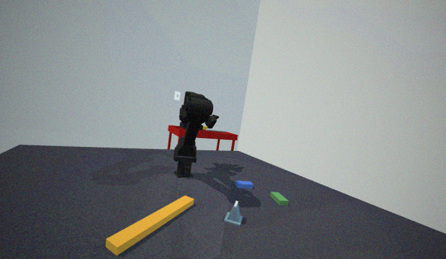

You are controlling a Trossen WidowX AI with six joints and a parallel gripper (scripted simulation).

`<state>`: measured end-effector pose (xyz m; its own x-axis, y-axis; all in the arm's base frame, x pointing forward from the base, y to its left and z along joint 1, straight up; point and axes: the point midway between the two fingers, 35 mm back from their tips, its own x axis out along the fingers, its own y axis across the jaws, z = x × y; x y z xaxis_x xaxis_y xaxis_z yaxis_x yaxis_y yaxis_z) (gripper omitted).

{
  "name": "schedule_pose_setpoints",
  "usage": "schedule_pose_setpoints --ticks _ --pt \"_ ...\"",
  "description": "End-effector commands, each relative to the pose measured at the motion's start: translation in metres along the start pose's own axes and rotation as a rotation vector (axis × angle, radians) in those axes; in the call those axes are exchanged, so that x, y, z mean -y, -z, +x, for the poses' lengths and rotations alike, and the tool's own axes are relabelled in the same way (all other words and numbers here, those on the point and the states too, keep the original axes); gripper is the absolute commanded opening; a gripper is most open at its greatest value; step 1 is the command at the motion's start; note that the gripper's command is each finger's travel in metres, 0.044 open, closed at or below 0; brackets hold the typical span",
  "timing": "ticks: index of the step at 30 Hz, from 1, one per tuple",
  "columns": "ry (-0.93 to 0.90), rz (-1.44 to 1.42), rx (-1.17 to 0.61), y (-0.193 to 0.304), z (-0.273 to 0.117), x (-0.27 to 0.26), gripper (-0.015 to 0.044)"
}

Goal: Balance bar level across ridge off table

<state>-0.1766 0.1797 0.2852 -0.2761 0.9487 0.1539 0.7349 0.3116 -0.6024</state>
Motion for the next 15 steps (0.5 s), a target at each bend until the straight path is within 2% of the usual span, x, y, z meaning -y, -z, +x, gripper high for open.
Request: schedule_pose_setpoints --ticks 1,3,4,15 --pt "-0.002 0.001 -0.001 0.0 0.0 0.0 0.0374" --pt "-0.014 0.008 -0.005 0.001 0.003 -0.003 0.0321" --pt "-0.024 0.014 -0.008 0.002 0.006 -0.004 0.0315" --pt "-0.122 0.087 -0.042 0.01 0.029 -0.025 0.0315"
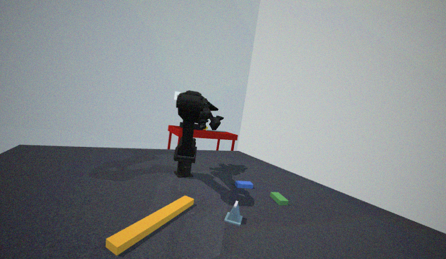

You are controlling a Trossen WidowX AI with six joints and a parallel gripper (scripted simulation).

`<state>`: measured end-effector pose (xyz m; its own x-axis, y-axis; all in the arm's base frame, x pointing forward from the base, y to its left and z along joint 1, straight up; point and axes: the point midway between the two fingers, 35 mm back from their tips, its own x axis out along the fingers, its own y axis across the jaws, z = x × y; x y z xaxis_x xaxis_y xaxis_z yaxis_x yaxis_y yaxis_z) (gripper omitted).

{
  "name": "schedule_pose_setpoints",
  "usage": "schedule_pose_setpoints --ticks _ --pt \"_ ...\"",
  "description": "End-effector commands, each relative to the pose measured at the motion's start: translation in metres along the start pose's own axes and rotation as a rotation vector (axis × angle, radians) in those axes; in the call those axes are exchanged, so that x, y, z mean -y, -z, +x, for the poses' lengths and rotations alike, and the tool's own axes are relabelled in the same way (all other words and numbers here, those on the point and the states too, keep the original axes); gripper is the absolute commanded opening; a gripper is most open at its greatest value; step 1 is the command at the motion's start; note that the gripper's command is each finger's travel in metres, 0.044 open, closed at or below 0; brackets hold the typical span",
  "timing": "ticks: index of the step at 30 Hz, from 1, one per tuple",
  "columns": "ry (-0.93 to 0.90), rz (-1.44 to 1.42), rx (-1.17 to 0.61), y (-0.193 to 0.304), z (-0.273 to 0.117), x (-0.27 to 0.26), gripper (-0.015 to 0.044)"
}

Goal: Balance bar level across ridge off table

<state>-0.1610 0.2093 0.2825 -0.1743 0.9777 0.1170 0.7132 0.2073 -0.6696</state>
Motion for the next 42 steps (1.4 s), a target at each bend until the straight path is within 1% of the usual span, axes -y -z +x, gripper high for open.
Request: schedule_pose_setpoints --ticks 1,24,42 --pt "-0.025 0.025 -0.005 0.002 0.008 -0.004 0.0315" --pt "-0.251 0.203 -0.104 0.031 0.054 -0.059 0.0315" --pt "-0.446 0.371 -0.22 0.063 0.075 -0.117 0.0315"
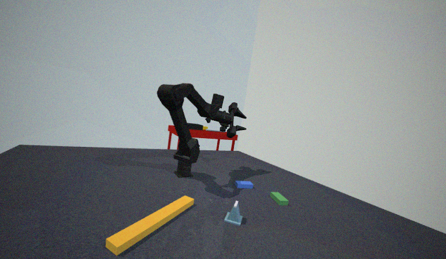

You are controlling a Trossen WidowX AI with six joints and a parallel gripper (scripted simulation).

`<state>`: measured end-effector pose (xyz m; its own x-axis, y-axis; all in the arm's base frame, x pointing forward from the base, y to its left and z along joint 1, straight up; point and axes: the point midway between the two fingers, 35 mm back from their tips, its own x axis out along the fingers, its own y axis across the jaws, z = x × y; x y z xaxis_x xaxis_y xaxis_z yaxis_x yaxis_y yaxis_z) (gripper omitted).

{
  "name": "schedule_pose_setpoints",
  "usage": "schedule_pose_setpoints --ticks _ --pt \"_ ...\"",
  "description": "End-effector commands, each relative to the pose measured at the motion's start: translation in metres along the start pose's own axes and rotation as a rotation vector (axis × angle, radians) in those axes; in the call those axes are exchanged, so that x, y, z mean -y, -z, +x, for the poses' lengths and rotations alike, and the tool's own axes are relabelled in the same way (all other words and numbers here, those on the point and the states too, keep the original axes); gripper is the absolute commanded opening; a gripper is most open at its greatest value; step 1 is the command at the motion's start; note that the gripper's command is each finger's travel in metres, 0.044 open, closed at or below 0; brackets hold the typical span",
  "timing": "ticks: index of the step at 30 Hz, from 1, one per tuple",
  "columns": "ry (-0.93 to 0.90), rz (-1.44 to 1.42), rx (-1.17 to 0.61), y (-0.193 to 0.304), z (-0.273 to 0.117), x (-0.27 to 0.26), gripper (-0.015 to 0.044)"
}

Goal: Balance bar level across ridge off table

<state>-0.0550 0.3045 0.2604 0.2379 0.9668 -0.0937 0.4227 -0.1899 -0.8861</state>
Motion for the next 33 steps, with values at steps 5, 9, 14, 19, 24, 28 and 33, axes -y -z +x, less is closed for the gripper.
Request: schedule_pose_setpoints --ticks 5,9,14,19,24,28,33 --pt "-0.078 0.078 -0.048 0.018 0.018 -0.014 0.0315" --pt "-0.119 0.123 -0.08 0.029 0.026 -0.023 0.0315" --pt "-0.171 0.182 -0.122 0.044 0.035 -0.035 0.0315" --pt "-0.221 0.246 -0.167 0.06 0.043 -0.048 0.0315" --pt "-0.269 0.313 -0.216 0.076 0.049 -0.06 0.0315" --pt "-0.302 0.371 -0.257 0.09 0.053 -0.07 0.0315" --pt "-0.34 0.445 -0.311 0.107 0.056 -0.083 0.0315"
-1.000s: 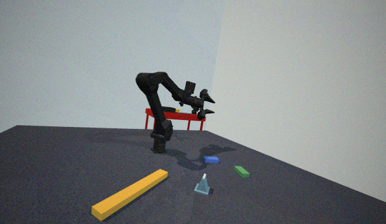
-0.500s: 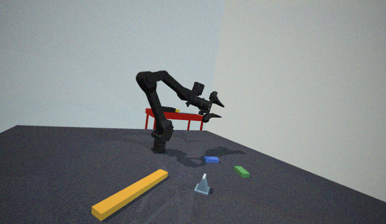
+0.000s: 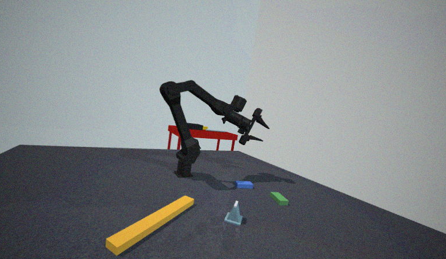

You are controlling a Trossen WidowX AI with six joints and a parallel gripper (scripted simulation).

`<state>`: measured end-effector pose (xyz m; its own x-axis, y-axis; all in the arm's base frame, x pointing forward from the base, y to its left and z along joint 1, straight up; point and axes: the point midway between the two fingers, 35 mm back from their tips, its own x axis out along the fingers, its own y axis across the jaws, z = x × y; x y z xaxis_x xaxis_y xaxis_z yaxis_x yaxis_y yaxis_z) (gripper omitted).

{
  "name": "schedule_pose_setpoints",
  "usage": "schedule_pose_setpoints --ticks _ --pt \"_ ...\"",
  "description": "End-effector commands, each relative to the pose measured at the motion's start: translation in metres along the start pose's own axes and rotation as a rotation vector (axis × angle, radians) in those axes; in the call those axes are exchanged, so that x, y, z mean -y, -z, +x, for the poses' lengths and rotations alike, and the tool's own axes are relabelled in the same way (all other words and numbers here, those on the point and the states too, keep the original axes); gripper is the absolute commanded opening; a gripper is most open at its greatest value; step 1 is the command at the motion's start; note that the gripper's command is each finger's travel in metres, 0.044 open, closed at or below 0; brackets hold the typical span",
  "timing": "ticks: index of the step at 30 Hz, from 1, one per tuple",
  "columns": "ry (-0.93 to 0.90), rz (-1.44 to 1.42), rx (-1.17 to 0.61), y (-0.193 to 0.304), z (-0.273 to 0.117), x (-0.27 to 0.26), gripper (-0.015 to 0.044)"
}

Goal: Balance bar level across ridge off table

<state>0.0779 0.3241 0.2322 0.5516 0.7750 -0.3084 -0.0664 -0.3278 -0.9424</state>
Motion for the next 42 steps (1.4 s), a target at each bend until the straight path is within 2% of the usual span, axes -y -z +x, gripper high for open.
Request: schedule_pose_setpoints --ticks 1,20,26,42 --pt "-0.027 0.051 -0.03 0.011 0.008 -0.001 0.0315" --pt "-0.15 0.334 -0.245 0.09 0.037 -0.018 0.0315" --pt "-0.186 0.317 -0.317 0.118 0.036 -0.025 0.0315" --pt "-0.274 0.59 -0.51 0.183 0.038 -0.052 0.0315"
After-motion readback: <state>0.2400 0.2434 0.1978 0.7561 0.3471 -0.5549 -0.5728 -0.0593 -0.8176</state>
